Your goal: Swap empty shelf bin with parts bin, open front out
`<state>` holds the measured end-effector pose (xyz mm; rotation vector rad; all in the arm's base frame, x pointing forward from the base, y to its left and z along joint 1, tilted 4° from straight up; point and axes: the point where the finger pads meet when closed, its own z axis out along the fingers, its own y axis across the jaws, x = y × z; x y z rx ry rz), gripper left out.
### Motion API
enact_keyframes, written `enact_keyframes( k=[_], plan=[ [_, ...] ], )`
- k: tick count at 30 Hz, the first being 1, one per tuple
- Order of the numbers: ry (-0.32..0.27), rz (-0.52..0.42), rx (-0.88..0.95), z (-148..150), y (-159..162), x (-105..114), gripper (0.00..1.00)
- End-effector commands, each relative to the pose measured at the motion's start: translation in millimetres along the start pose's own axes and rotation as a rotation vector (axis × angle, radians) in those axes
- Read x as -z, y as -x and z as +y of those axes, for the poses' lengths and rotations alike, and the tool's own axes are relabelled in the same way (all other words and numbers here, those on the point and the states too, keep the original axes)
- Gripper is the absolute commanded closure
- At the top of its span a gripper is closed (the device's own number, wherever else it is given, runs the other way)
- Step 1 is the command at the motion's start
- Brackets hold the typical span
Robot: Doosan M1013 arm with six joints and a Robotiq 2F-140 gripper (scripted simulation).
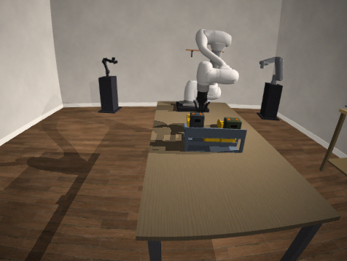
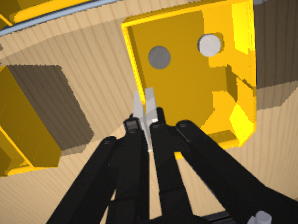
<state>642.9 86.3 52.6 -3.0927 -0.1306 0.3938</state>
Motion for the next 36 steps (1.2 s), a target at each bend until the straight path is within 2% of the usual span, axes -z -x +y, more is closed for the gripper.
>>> enact_keyframes(
  k=[1,36],
  plan=[
    [0.0,-0.043,0.0,-0.1,-1.6,2.1,0.9],
    [0.0,-0.054,0.0,-0.1,-3.6,3.0,0.9]
  ],
)
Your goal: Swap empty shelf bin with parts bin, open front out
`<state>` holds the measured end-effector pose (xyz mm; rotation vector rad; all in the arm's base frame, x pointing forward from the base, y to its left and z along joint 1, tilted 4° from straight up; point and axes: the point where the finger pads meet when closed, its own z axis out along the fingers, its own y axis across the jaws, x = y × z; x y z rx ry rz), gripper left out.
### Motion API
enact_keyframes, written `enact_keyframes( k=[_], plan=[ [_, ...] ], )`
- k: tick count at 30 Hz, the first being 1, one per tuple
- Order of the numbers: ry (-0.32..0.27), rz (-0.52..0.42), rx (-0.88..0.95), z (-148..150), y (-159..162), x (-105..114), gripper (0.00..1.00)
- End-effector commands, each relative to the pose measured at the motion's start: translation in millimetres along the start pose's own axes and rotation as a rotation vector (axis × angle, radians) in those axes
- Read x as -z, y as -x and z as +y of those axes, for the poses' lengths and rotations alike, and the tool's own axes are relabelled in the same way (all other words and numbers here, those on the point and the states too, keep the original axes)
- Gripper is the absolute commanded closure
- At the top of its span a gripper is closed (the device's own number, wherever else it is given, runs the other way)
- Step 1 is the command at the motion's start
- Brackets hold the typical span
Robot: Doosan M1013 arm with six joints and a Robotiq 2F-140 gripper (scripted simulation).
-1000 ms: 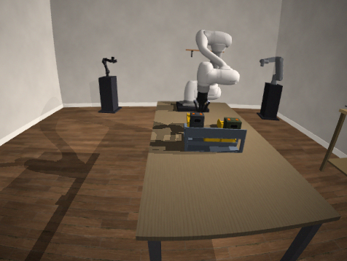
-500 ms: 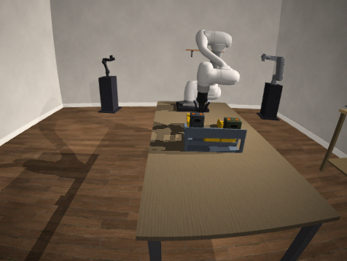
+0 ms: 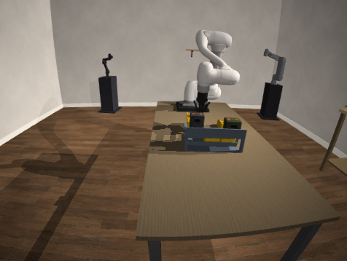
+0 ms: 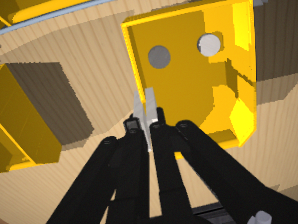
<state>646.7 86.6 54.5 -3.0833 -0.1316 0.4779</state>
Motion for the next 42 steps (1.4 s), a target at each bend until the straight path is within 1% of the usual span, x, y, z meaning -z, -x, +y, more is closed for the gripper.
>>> enact_keyframes(
  k=[1,29,42],
  plan=[
    [0.0,0.0,0.0,0.0,-0.6,0.3,0.9],
    [0.0,0.0,0.0,0.0,-14.7,3.7,0.9],
    [0.0,0.0,0.0,0.0,-27.9,7.0,0.9]
  ],
)
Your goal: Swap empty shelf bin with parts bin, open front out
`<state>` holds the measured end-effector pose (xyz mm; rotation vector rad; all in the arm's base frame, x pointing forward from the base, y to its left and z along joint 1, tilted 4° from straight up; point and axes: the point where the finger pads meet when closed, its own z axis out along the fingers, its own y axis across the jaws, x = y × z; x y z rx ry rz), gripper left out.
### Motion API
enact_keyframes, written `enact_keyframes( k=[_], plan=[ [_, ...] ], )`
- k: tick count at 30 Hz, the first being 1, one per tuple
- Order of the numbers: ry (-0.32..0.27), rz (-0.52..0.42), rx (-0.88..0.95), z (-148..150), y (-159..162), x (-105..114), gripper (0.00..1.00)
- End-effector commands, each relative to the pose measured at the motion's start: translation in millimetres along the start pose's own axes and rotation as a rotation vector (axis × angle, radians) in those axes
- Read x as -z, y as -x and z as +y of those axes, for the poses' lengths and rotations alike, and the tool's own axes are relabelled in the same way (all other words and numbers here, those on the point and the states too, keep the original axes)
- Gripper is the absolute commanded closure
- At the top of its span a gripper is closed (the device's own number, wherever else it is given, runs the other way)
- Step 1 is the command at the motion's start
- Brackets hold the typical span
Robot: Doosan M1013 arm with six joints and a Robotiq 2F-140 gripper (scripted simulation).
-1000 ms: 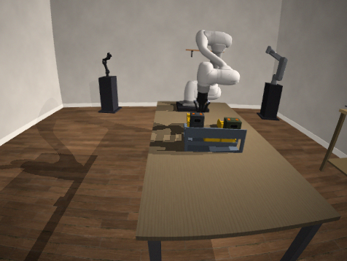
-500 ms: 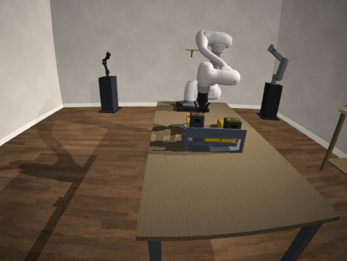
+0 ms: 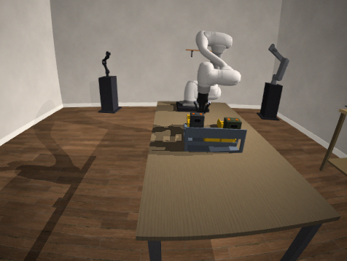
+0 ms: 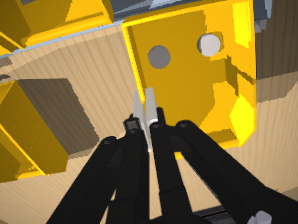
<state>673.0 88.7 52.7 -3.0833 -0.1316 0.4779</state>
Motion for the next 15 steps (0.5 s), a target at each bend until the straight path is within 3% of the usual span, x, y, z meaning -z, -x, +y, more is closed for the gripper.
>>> enact_keyframes(
  k=[1,15],
  plan=[
    [0.0,0.0,0.0,0.0,-3.3,1.0,0.9],
    [0.0,0.0,0.0,0.0,-17.5,4.5,0.9]
  ],
)
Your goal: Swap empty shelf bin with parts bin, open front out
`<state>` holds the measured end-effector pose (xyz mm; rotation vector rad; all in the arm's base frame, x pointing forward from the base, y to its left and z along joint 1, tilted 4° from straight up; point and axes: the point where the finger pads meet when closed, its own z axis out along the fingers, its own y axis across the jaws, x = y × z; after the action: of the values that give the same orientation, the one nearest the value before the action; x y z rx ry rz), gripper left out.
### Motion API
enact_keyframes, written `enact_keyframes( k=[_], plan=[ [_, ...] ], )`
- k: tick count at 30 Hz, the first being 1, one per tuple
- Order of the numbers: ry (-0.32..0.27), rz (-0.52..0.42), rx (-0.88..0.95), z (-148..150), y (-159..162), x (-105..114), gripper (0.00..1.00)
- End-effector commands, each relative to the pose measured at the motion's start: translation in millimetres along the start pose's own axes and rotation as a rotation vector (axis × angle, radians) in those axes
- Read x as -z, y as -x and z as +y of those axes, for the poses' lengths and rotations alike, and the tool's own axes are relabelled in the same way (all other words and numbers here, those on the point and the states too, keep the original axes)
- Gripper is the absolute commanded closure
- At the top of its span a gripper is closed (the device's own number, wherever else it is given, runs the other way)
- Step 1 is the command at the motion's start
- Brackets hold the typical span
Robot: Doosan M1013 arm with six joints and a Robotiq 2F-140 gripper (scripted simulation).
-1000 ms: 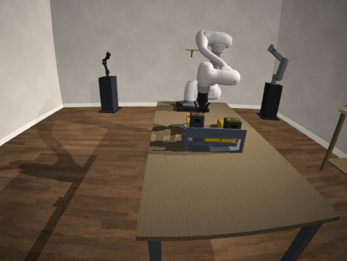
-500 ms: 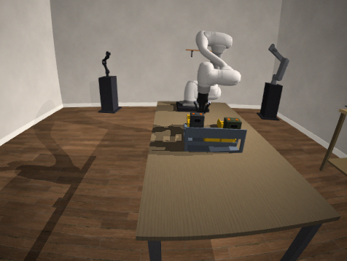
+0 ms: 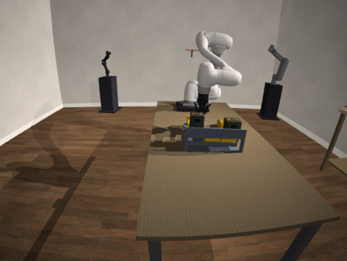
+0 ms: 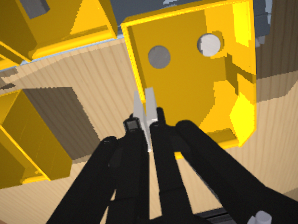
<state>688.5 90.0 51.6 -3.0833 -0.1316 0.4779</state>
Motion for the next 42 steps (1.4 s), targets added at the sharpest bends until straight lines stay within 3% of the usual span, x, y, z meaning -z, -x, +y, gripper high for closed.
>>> enact_keyframes(
  k=[1,42],
  plan=[
    [0.0,0.0,0.0,0.0,-3.6,1.1,0.9],
    [0.0,0.0,0.0,0.0,-39.6,9.9,0.9]
  ],
)
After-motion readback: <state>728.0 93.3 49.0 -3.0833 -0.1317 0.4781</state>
